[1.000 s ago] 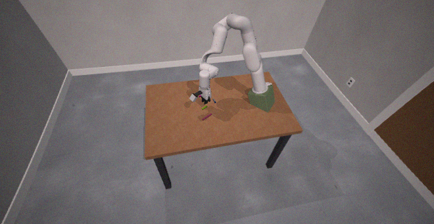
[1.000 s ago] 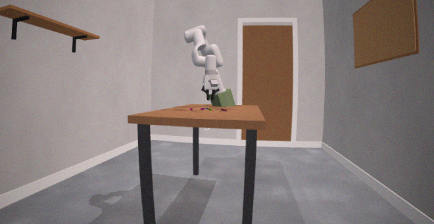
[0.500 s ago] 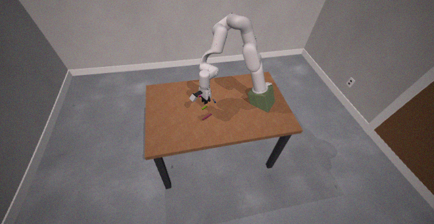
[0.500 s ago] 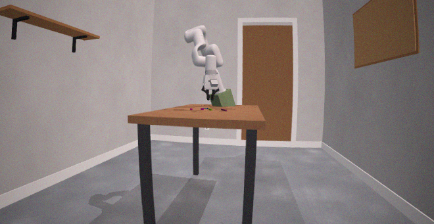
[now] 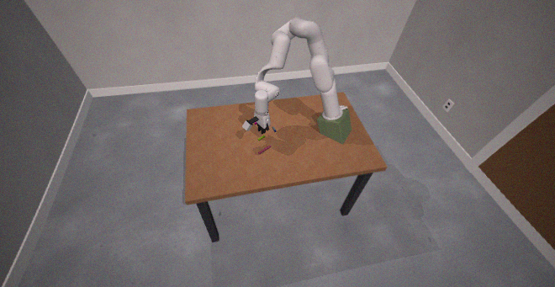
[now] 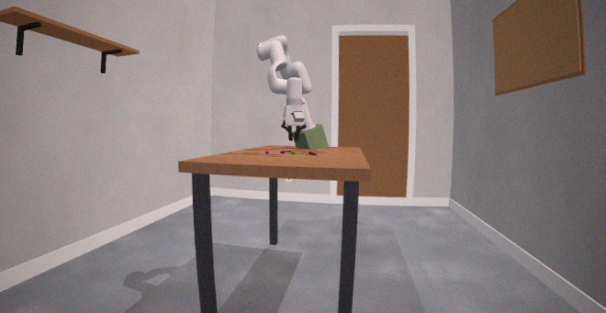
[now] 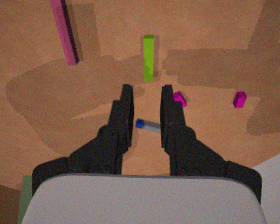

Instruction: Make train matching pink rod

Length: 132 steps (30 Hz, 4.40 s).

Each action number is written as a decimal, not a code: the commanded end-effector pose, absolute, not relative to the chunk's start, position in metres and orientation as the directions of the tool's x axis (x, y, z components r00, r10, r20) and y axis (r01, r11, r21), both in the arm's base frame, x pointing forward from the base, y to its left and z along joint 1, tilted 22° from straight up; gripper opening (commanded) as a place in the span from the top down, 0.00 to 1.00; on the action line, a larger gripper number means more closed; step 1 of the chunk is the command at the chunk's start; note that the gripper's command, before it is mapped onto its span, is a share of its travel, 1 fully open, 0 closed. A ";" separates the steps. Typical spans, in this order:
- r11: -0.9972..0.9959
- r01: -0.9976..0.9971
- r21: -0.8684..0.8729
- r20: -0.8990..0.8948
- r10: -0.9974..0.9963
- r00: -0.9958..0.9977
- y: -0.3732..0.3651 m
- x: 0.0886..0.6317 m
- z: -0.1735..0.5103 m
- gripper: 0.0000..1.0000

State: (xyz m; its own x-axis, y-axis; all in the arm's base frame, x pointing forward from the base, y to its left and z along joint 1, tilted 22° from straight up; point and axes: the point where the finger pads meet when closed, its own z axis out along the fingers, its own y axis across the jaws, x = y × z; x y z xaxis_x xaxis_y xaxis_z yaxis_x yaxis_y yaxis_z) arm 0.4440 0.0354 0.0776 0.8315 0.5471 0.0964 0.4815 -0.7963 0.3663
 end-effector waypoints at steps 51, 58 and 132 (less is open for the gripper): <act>-0.796 0.481 0.368 0.099 0.548 0.830 0.024 0.461 0.032 0.76; -0.796 0.481 0.368 0.099 0.548 0.830 0.024 0.461 0.032 0.76; -0.796 0.481 0.368 0.099 0.548 0.830 0.024 0.462 0.032 0.76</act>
